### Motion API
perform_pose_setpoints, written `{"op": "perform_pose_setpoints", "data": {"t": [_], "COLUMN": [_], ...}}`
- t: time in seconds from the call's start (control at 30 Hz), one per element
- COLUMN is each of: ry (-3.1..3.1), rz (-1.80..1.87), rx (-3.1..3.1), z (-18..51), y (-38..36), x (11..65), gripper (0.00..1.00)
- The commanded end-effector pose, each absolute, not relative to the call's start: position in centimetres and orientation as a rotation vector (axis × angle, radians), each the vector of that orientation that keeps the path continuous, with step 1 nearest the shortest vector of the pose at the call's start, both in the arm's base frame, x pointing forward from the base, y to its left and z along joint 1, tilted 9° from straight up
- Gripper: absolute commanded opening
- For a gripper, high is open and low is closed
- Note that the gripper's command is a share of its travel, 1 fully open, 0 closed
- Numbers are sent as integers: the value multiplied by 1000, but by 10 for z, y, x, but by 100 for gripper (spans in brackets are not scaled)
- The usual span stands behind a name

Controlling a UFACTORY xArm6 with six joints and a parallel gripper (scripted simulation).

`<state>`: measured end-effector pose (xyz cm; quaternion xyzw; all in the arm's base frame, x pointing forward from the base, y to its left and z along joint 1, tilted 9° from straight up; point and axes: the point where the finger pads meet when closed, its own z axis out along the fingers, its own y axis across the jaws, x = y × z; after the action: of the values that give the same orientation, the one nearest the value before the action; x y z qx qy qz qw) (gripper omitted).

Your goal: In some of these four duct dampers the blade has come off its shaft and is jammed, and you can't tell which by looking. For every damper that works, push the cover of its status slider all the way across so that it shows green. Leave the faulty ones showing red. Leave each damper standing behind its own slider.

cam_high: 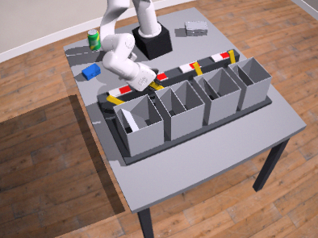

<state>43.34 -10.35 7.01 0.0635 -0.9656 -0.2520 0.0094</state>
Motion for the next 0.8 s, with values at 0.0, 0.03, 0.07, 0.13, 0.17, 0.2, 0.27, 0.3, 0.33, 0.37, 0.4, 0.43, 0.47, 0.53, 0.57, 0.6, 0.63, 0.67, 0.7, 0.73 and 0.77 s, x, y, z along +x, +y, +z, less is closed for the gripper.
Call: {"op": "perform_pose_setpoints", "data": {"t": [0.0,0.03,0.07,0.13,0.17,0.2,0.27,0.3,0.33,0.37,0.4,0.43,0.47,0.53,0.57,0.6,0.63,0.67,0.7,0.73,0.77], "ry": [-3020,-3020,-3020,-3020,-3020,-3020,-3020,-3020,-3020,-3020,-3020,-3020,-3020,-3020,-3020,-3020,-3020,-3020,-3020,-3020,-3020], "rz": [-785,-785,-785,-785,-785,-785,-785,-785,-785,-785,-785,-785,-785,-785,-785,-785,-785,-785,-785,-785,-785], "rx": [200,200,200,200,200,200,200,200,200,200,200,200,200,200,200,200,200,200,200,200,200], "z": [72,72,72,72,72,72,72,72,72,72,72,72,73,75,77,79,81,84,86,89,92], "y": [-104,-104,-104,-104,-104,-104,-104,-104,-104,-104,-104,-104,-105,-106,-107,-108,-109,-111,-112,-114,-116], "x": [435,435,435,435,435,435,435,435,435,435,435,435,435,435,435,435,435,435,436,436,436], "gripper": [39,39,39,39,39,39,39,39,39,39,39,39,39,39,39,39,39,39,39,39,39]}}
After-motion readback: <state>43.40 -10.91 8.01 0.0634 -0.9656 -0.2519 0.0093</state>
